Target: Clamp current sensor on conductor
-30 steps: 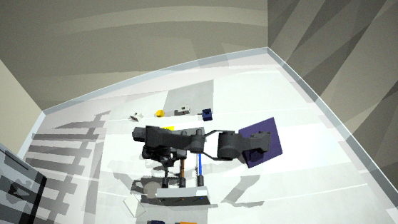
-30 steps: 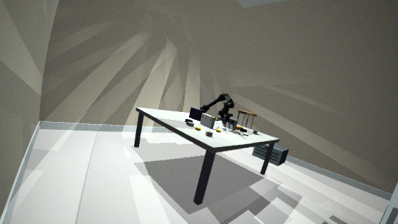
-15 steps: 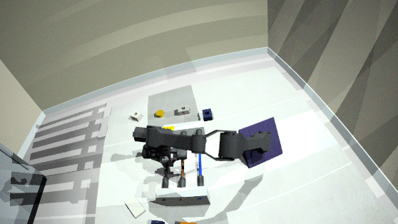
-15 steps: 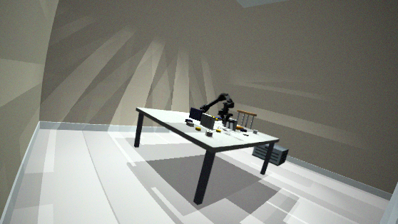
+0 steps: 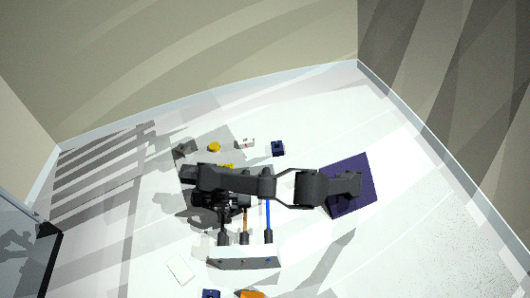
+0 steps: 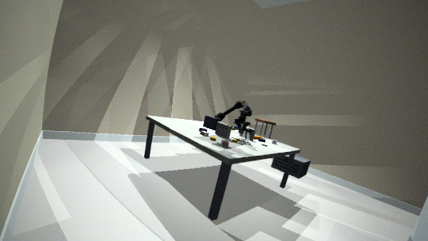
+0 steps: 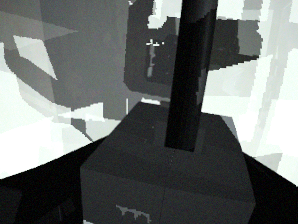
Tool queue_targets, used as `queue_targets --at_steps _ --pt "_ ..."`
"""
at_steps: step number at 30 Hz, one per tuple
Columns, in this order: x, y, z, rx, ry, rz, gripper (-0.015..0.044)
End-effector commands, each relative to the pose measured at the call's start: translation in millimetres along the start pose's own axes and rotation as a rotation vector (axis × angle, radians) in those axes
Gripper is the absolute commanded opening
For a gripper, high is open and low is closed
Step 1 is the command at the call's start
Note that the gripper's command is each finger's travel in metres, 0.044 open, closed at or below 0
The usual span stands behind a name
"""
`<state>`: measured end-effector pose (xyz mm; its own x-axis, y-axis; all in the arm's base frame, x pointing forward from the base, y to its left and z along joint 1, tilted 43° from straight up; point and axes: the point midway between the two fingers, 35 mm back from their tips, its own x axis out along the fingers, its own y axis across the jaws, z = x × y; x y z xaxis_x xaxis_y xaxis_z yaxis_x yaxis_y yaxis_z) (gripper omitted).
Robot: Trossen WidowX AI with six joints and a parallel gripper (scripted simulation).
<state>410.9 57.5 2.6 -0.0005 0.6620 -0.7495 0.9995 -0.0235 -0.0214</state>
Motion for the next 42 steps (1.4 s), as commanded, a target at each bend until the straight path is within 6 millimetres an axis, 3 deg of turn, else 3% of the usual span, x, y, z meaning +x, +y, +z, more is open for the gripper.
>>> queue_targets --at_steps 1,13,23,42 --pt "0.2 -1.6 0.7 0.001 0.000 -0.001 0.0000" --pt "4.8 -3.1 0.4 0.001 0.000 -0.001 0.0000" --pt "0.4 -1.5 0.2 -0.002 0.000 0.002 0.0251" --pt "0.4 -1.5 0.2 -0.002 0.000 0.002 0.0251"
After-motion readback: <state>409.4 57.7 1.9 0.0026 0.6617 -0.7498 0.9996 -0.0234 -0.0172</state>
